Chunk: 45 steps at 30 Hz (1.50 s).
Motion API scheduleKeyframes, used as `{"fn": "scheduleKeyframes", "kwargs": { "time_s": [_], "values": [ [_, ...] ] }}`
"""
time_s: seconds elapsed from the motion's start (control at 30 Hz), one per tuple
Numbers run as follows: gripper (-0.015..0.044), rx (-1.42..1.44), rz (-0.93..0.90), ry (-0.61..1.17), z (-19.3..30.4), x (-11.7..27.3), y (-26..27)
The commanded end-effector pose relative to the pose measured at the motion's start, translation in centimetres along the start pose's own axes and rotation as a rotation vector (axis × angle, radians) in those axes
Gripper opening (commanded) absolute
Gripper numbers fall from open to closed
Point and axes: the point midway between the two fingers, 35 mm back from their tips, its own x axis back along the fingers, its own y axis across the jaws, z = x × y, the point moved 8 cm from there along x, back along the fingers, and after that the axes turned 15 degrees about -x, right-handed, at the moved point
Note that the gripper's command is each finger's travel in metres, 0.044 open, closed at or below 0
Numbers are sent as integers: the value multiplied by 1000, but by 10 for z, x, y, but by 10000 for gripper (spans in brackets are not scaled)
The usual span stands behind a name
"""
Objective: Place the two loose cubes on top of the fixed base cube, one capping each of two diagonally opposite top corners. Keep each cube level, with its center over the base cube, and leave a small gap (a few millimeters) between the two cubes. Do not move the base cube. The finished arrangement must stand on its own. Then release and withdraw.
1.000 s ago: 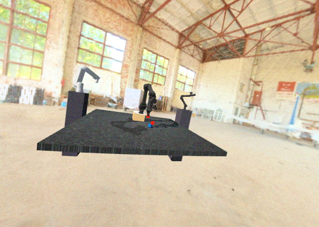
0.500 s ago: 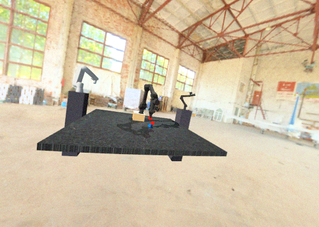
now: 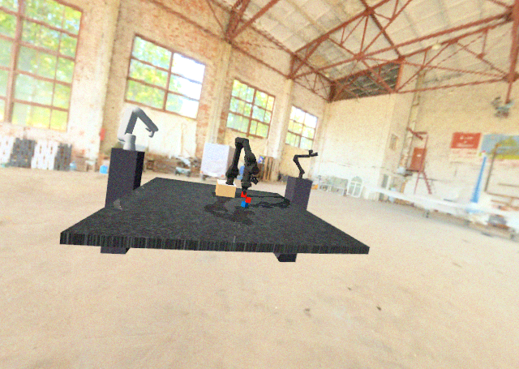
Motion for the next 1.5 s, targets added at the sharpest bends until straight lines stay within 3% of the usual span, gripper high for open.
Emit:
{"fn": "scheduleKeyframes", "kwargs": {
  "time_s": [0.0,0.37,1.27,1.4,1.47],
  "values": [
    [105,4,0,5,0,-5,-1],
    [105,-2,-2,1,0,-30,-2],
    [105,-3,-2,1,0,-32,-2],
    [205,-3,-2,1,0,-32,-2],
    [205,-3,-2,1,0,-32,-2]
  ]
}}
